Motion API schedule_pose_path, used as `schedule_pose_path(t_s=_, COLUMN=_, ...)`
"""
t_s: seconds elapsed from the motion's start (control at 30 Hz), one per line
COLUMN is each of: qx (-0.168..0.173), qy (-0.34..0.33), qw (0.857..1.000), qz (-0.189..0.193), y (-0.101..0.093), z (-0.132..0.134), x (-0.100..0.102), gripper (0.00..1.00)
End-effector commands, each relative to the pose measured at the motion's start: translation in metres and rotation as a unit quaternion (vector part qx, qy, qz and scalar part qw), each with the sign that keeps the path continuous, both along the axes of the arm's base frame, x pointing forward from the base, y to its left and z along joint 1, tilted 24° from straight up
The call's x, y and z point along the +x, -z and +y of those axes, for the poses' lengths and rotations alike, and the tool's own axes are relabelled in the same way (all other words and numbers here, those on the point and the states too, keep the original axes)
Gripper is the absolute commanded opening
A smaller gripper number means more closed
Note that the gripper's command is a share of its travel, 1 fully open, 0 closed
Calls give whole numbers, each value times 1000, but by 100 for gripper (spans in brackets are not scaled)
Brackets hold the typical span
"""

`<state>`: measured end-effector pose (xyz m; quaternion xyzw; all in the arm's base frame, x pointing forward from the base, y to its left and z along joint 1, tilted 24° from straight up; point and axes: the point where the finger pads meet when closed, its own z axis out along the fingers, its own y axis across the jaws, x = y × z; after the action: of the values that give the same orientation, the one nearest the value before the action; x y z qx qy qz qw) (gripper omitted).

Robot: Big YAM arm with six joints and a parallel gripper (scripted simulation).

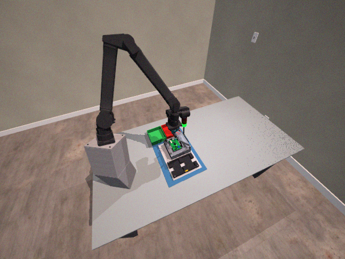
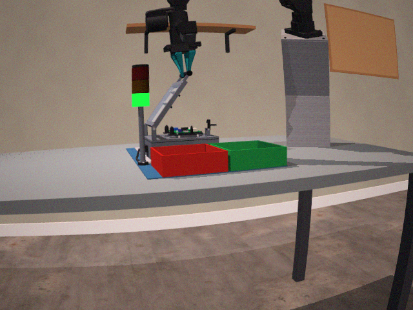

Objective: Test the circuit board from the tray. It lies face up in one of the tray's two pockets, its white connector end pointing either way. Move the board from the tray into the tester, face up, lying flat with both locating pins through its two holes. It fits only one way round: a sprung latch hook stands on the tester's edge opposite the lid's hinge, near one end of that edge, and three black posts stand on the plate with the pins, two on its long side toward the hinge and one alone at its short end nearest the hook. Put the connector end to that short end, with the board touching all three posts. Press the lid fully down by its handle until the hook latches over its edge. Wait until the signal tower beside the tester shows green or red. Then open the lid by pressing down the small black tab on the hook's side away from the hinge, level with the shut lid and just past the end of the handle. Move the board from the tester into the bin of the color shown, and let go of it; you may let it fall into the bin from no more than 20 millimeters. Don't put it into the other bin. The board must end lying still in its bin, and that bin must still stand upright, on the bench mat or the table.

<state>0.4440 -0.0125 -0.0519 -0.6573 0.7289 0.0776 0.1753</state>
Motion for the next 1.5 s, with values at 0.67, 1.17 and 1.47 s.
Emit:
schedule_pose_path(t_s=0.67, qx=-13, qy=25, qw=996, qz=-87, y=-55, z=-27, x=66, gripper=0)
schedule_pose_path(t_s=1.17, qx=-13, qy=25, qw=996, qz=-87, y=-55, z=-27, x=66, gripper=0)
schedule_pose_path(t_s=1.47, qx=-13, qy=25, qw=996, qz=-87, y=-56, z=-27, x=68, gripper=0)
